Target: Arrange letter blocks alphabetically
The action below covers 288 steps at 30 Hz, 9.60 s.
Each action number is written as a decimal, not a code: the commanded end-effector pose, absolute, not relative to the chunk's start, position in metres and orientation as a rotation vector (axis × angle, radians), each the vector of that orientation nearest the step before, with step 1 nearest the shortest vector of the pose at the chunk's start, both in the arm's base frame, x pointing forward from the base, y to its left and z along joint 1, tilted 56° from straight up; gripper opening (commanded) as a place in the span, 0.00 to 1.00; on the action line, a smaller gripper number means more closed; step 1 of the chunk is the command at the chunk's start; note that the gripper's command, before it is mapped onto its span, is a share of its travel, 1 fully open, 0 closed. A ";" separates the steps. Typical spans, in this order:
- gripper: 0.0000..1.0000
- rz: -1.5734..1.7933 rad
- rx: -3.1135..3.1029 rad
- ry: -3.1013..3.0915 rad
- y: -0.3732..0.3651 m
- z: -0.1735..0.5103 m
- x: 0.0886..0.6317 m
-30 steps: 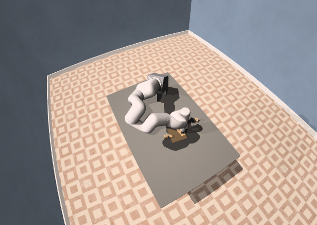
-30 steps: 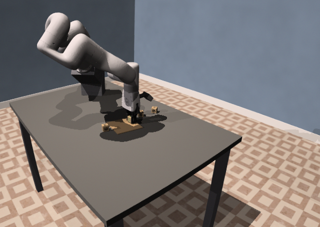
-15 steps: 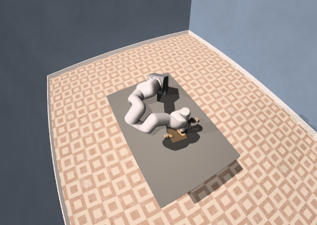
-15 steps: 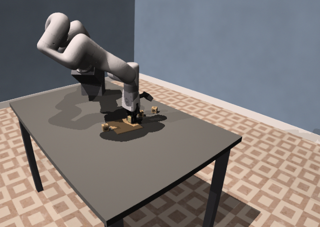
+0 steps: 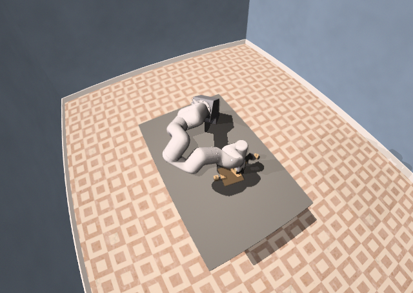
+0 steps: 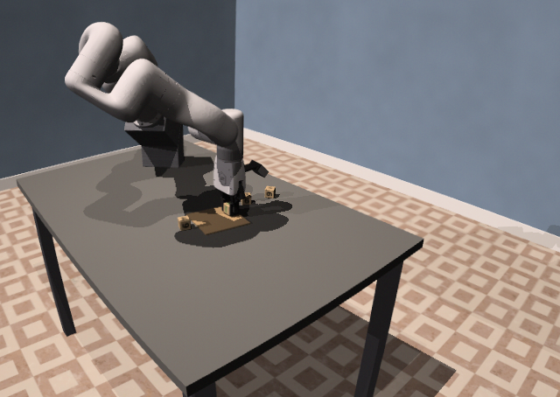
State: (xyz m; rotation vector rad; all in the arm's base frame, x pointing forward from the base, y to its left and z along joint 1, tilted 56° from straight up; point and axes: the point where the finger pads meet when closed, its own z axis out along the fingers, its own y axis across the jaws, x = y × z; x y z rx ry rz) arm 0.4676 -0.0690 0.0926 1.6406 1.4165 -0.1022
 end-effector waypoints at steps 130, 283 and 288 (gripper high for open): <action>0.47 -0.099 1.638 1.419 -0.021 0.132 0.435; 0.69 -1.373 -1.125 2.379 0.046 0.060 0.427; 0.69 -1.373 -1.125 2.379 0.046 0.060 0.427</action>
